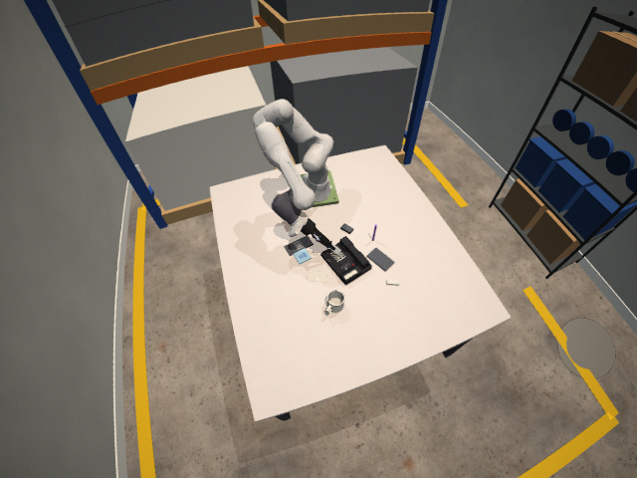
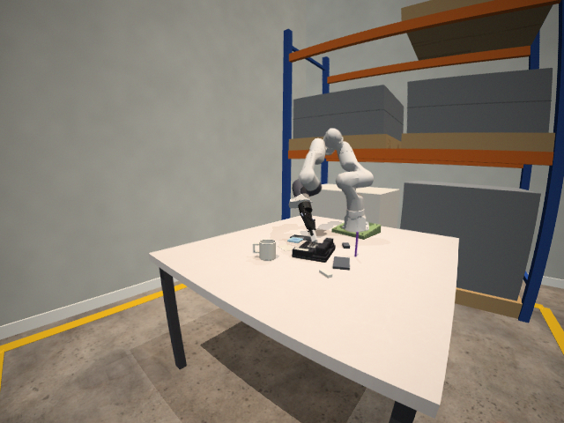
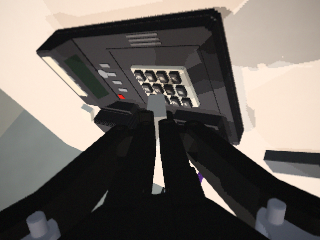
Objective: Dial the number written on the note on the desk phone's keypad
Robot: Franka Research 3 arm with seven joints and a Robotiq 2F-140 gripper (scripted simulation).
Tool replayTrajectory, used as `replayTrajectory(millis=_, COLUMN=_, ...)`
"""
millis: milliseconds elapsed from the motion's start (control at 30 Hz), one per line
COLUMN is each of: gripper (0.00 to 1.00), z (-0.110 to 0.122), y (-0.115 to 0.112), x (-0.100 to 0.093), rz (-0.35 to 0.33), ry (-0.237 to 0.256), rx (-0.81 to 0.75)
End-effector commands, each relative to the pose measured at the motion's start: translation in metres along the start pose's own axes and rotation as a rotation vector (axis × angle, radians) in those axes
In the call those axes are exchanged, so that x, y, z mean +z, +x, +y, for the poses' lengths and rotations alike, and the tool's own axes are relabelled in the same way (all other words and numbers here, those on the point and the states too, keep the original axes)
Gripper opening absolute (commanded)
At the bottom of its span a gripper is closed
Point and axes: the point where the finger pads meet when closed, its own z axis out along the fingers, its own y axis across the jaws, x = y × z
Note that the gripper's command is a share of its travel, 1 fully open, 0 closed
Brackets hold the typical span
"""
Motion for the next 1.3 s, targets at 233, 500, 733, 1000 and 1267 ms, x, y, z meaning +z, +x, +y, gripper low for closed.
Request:
replayTrajectory(millis=233, gripper=0.00, z=0.0128, y=-0.0035, x=-0.0075, rz=-0.008, ry=-0.006, rx=-0.015)
replayTrajectory(millis=500, gripper=0.00, z=0.0143, y=-0.0017, x=-0.0054, rz=-0.008, ry=-0.006, rx=-0.015)
replayTrajectory(millis=733, gripper=0.00, z=0.0160, y=0.0004, x=-0.0030, rz=-0.008, ry=-0.006, rx=-0.015)
replayTrajectory(millis=1000, gripper=0.00, z=0.0162, y=0.0007, x=-0.0026, rz=-0.008, ry=-0.006, rx=-0.015)
replayTrajectory(millis=1267, gripper=0.00, z=0.0167, y=0.0013, x=-0.0019, rz=-0.008, ry=-0.006, rx=-0.015)
